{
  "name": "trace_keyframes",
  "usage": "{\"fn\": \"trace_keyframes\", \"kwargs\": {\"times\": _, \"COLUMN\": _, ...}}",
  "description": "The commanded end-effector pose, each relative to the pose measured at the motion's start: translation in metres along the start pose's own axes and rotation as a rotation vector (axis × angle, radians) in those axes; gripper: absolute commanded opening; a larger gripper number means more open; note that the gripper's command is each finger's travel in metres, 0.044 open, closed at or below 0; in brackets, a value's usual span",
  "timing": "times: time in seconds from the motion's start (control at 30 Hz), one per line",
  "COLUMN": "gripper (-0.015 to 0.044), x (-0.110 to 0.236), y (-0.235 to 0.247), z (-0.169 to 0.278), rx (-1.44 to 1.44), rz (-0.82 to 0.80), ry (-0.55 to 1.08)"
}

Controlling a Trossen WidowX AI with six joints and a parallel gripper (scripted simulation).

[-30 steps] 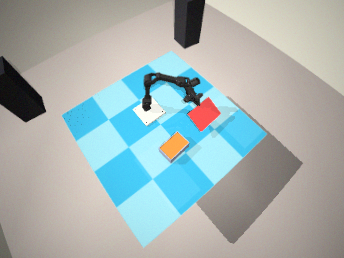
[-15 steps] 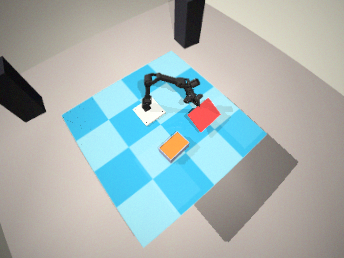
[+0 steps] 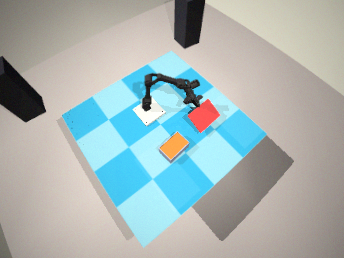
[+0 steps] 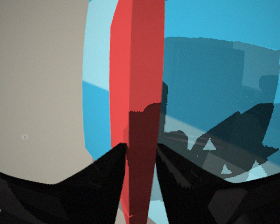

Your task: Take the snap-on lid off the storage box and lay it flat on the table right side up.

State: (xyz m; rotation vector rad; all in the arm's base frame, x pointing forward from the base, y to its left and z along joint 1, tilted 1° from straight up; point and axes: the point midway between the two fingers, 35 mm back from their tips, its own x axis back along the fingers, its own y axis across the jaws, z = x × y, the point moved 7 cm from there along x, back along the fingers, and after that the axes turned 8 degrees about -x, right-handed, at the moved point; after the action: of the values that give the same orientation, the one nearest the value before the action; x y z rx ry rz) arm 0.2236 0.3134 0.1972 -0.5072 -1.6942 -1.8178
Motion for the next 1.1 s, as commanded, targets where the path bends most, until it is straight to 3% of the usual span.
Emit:
{"fn": "trace_keyframes", "kwargs": {"times": 0.0, "gripper": 0.0, "x": -0.002, "y": -0.002, "z": -0.001, "rx": -0.005, "rz": -0.006, "ry": -0.004}}
{"fn": "trace_keyframes", "kwargs": {"times": 1.07, "gripper": 0.0, "x": -0.019, "y": -0.022, "z": -0.004, "rx": -0.005, "rz": -0.006, "ry": -0.004}}
